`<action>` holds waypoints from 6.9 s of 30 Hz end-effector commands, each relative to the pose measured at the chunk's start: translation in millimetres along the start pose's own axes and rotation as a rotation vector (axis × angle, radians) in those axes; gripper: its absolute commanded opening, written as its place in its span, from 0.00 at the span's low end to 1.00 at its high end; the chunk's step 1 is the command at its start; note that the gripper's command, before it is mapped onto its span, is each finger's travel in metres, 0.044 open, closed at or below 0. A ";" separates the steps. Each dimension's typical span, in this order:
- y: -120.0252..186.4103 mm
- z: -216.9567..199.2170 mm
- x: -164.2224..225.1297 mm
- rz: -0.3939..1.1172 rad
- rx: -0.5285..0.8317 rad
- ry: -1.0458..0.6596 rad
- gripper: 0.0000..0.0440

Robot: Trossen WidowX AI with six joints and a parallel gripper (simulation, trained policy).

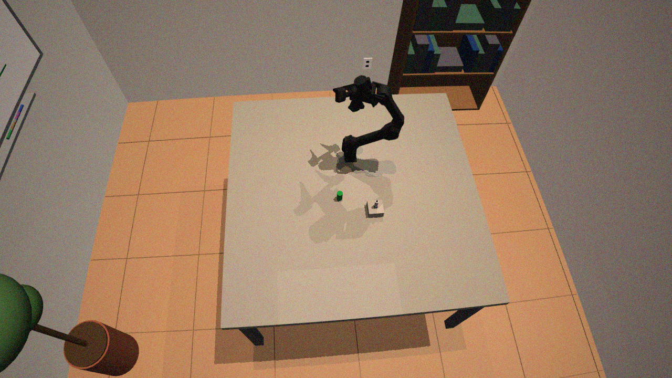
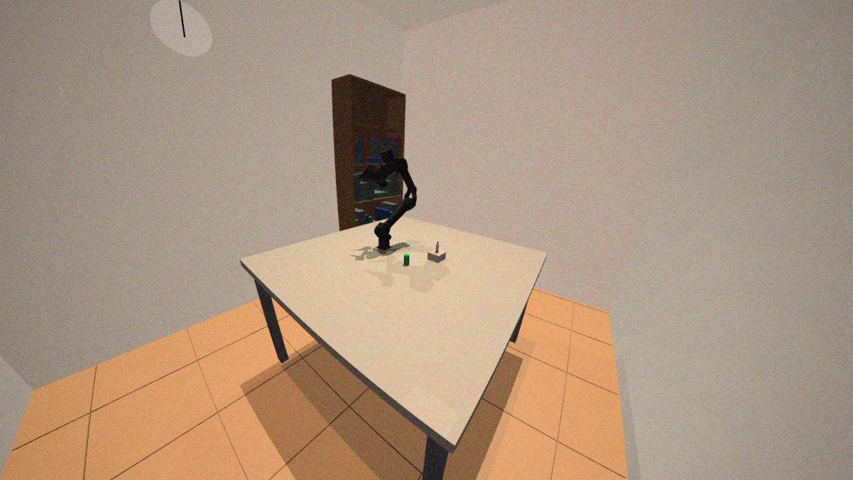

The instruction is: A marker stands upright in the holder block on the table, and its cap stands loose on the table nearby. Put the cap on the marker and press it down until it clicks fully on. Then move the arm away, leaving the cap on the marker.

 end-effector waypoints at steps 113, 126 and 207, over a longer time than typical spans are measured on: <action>-91.8 -247.4 -113.4 -0.780 0.183 -0.071 0.71; -85.2 -269.4 -142.0 -0.842 0.137 -0.077 0.71; 5.3 -289.9 -319.4 -1.084 -0.285 0.053 0.68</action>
Point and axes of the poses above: the point midway between the two fingers, 35 mm back from their tips, its own y axis back along the fingers, its own z axis across the jaws, x = y × z, the point moved 7 cm from there along y, back along the fingers, and after that the axes turned 12 degrees about y, right-handed, at the moved point
